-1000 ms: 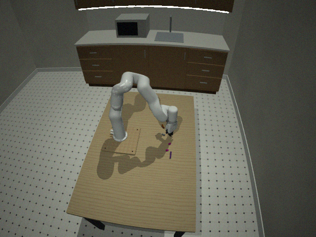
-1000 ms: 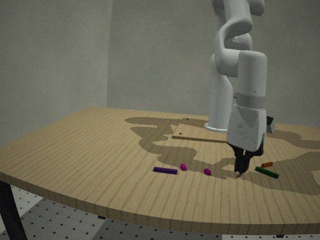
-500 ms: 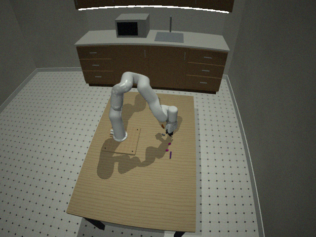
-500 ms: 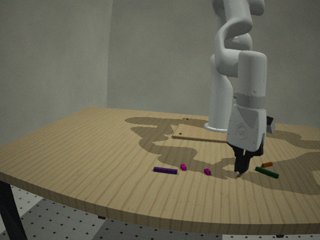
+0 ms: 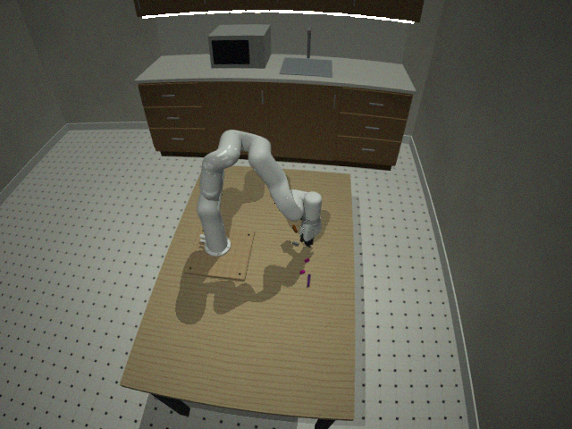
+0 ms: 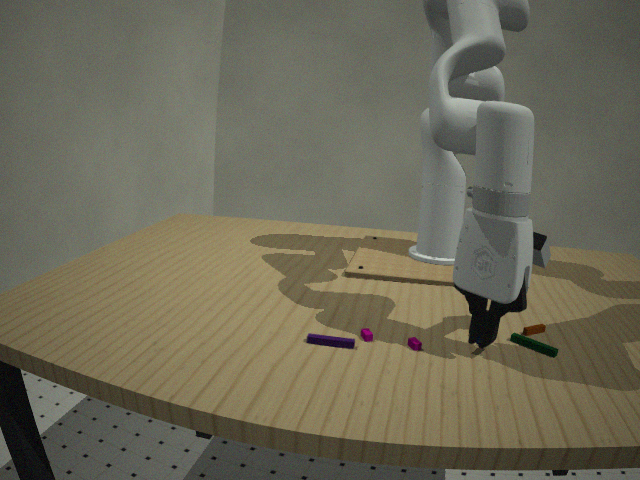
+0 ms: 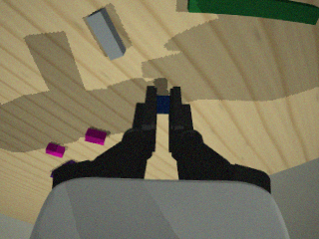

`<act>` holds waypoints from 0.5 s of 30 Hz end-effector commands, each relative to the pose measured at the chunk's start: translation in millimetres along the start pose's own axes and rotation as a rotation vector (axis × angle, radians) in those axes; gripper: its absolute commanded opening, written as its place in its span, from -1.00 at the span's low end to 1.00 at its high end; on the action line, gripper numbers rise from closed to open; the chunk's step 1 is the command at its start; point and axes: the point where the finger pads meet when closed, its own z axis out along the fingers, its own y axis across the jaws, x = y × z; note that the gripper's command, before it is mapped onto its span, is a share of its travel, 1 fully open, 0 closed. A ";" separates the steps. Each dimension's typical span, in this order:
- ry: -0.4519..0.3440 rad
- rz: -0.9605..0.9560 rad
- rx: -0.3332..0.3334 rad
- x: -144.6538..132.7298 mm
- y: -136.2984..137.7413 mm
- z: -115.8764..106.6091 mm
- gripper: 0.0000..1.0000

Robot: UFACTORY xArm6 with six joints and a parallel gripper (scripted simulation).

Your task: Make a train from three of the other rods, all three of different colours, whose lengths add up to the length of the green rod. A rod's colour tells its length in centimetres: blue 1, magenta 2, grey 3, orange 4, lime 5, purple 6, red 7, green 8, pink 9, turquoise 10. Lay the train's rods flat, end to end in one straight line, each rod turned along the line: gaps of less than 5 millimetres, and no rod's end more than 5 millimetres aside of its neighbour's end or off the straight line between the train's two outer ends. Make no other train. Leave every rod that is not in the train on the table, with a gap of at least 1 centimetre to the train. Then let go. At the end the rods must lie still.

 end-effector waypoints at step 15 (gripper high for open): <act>-0.003 -0.001 -0.003 -0.8 3.2 -1.4 -0.92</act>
